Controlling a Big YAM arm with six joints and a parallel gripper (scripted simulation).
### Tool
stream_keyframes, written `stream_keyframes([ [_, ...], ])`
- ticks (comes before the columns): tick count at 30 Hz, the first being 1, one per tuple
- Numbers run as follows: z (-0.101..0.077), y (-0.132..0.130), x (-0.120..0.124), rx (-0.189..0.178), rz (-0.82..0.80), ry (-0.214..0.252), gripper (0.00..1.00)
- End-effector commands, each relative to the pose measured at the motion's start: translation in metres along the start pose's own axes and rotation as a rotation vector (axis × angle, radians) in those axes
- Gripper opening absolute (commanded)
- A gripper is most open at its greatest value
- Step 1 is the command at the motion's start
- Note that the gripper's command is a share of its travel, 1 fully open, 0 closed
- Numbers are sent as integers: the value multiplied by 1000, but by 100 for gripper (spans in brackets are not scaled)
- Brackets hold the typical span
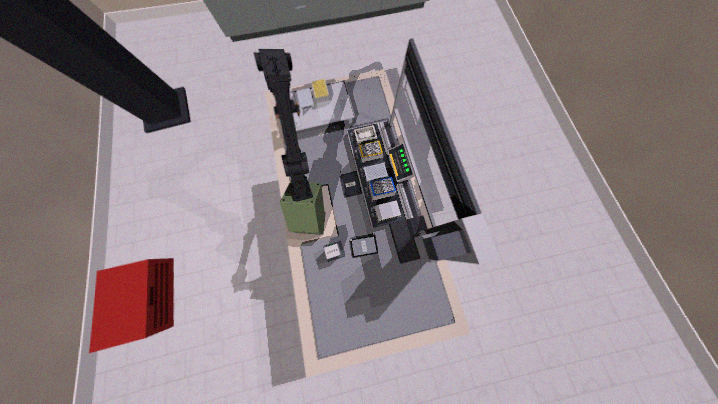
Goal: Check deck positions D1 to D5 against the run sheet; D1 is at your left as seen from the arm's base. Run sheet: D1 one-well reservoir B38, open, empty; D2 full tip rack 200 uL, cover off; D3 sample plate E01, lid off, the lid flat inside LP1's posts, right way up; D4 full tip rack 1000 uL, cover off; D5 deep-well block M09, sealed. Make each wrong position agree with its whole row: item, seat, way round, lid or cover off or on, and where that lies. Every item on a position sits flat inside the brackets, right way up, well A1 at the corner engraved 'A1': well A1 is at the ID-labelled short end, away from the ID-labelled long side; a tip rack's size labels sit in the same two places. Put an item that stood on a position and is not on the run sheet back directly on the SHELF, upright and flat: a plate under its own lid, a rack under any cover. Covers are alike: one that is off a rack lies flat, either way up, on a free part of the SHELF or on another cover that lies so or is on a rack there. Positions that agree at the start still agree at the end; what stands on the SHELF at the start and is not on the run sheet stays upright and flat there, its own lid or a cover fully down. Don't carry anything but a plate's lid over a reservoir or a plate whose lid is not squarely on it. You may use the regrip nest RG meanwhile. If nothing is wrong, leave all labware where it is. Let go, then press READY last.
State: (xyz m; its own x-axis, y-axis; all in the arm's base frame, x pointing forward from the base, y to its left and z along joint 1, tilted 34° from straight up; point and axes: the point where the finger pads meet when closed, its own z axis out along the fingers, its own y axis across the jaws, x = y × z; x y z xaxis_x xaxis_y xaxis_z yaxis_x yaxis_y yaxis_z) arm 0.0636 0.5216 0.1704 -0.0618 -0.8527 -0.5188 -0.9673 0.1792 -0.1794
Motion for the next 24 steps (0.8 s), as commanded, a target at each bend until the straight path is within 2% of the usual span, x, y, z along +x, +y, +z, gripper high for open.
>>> stream_keyframes([
  [1,-40,2,-27,-9,16,-77,100],
  [5,-45,2,-29,-9,17,-81,100],
  [6,-43,3,-22,-9,14,-68,100],
  [13,-60,2,-32,-9,19,-88,100],
  [20,-72,1,-31,-10,20,-88,100],
  [24,-71,2,-23,-9,16,-72,100],
])
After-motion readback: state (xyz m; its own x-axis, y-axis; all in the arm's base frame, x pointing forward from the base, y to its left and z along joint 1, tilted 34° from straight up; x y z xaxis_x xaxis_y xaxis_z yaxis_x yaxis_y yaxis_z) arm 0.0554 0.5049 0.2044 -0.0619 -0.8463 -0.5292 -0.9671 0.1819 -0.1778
